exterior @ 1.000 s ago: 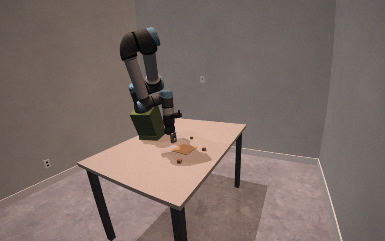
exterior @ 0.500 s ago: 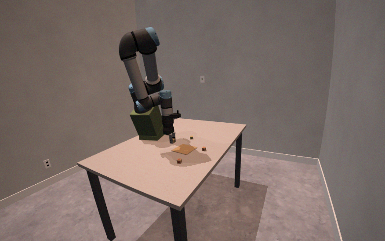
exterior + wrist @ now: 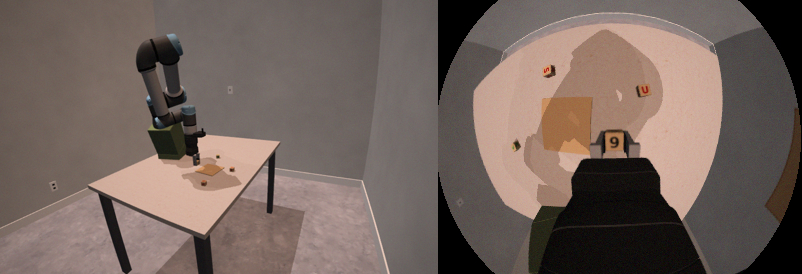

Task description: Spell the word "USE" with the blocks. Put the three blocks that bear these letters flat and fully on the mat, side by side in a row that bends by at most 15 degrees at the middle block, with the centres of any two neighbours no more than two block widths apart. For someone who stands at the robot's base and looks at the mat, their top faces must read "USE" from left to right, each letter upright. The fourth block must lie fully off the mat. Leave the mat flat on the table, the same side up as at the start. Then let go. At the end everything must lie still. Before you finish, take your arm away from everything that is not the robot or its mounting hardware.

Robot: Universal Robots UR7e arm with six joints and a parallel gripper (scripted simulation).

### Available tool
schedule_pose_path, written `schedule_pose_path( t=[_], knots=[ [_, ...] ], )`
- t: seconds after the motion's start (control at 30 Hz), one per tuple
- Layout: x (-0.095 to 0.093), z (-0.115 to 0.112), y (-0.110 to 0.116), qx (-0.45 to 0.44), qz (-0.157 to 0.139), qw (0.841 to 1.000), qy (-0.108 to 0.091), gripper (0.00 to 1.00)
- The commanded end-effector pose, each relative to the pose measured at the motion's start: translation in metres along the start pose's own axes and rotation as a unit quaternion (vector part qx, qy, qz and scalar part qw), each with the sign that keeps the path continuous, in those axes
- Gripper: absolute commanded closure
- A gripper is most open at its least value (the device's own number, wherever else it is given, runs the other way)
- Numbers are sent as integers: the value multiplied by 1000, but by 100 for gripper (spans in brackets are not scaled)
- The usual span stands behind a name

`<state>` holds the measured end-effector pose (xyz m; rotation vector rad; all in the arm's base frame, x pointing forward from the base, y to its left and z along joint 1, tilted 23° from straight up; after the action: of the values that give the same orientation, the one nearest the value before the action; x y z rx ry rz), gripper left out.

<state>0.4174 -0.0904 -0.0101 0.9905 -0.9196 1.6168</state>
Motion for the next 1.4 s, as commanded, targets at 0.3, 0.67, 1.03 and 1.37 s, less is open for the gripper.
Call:
schedule_pose_path(
  t=[0.3, 0.67, 1.03, 1.37],
  knots=[
    [-44, 0, 0, 0, 0, 1000, 0, 51],
    [-72, 0, 0, 0, 0, 1000, 0, 51],
    [-79, 0, 0, 0, 0, 1000, 0, 51],
    [-79, 0, 0, 0, 0, 1000, 0, 51]
  ],
)
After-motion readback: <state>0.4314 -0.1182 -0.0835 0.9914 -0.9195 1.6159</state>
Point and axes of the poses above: the point where the finger pads meet when closed, its own x axis back along the fingers, its own z axis across the jaws, y = z × x, the point moved 7 cm from there along x, back along the fingers
